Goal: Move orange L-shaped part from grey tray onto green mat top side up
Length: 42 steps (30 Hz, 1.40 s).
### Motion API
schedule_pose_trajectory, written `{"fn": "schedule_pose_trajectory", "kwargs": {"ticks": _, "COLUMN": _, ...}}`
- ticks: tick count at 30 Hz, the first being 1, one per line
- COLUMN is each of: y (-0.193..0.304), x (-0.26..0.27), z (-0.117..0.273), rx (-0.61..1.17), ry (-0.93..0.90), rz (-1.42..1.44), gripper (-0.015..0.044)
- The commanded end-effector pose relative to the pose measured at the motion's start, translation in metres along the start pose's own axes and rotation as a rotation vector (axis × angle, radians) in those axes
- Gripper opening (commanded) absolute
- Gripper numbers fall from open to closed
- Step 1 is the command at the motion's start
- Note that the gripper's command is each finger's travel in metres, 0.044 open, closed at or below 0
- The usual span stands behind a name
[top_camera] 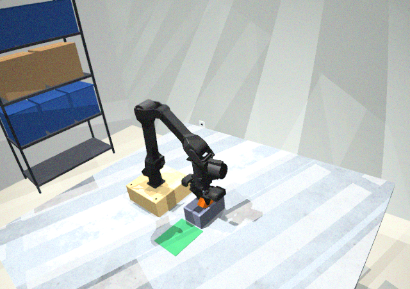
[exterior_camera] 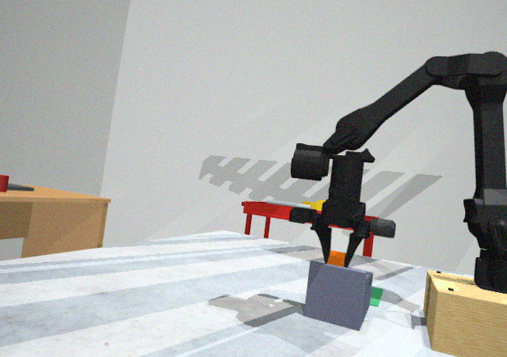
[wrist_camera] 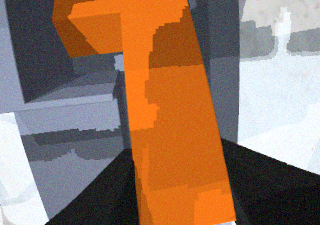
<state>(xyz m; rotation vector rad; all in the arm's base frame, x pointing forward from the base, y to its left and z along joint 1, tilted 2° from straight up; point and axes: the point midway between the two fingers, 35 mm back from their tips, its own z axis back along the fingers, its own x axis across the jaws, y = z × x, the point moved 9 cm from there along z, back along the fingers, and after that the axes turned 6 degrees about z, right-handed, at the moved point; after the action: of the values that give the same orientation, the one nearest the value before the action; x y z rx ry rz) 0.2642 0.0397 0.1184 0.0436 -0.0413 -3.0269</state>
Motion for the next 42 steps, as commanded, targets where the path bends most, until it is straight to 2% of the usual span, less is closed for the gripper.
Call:
{"fn": "schedule_pose_trajectory", "kwargs": {"ticks": 1, "y": 0.0, "x": 0.0, "z": 0.004, "rx": 0.001, "ry": -0.001, "rz": 0.001, "gripper": 0.0}}
{"fn": "schedule_pose_trajectory", "kwargs": {"ticks": 42, "y": 0.0, "x": 0.0, "z": 0.069, "rx": 0.002, "ry": -0.003, "rz": 0.004, "gripper": 0.0}}
